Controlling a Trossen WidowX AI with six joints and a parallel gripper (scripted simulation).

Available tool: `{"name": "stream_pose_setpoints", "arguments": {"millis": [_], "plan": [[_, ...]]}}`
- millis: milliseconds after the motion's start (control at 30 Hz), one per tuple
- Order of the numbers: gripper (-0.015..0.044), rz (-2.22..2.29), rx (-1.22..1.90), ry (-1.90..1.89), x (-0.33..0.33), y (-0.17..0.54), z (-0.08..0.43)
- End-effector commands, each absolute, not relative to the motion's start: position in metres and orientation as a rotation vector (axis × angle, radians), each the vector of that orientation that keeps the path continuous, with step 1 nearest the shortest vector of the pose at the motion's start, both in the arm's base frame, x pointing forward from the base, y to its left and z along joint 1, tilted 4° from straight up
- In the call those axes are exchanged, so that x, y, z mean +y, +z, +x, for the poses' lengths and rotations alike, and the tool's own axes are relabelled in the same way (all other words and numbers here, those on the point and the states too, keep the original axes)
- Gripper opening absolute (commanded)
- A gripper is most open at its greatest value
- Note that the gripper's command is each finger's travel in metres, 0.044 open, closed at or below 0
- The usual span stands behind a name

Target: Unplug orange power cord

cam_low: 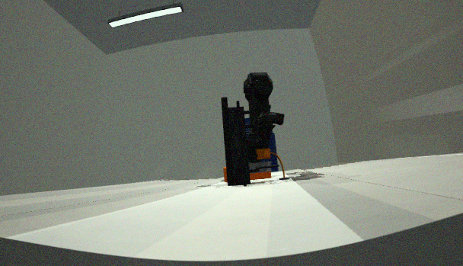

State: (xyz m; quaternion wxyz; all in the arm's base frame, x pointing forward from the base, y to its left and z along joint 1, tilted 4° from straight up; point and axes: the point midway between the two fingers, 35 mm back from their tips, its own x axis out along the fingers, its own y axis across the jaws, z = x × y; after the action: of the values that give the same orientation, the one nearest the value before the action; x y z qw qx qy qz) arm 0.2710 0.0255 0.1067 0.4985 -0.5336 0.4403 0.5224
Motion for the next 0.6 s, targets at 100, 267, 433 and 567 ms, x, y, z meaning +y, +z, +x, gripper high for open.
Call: {"name": "stream_pose_setpoints", "arguments": {"millis": [100, 267, 433, 567], "plan": [[0.0160, -1.291, 1.063, 1.273, 0.023, 0.102, 0.271], [0.0160, -1.291, 1.063, 1.273, 0.023, 0.095, 0.271], [0.0160, -1.291, 1.063, 1.273, 0.023, 0.094, 0.271], [0.0107, -1.291, 1.065, 1.264, 0.023, 0.096, 0.272]]}}
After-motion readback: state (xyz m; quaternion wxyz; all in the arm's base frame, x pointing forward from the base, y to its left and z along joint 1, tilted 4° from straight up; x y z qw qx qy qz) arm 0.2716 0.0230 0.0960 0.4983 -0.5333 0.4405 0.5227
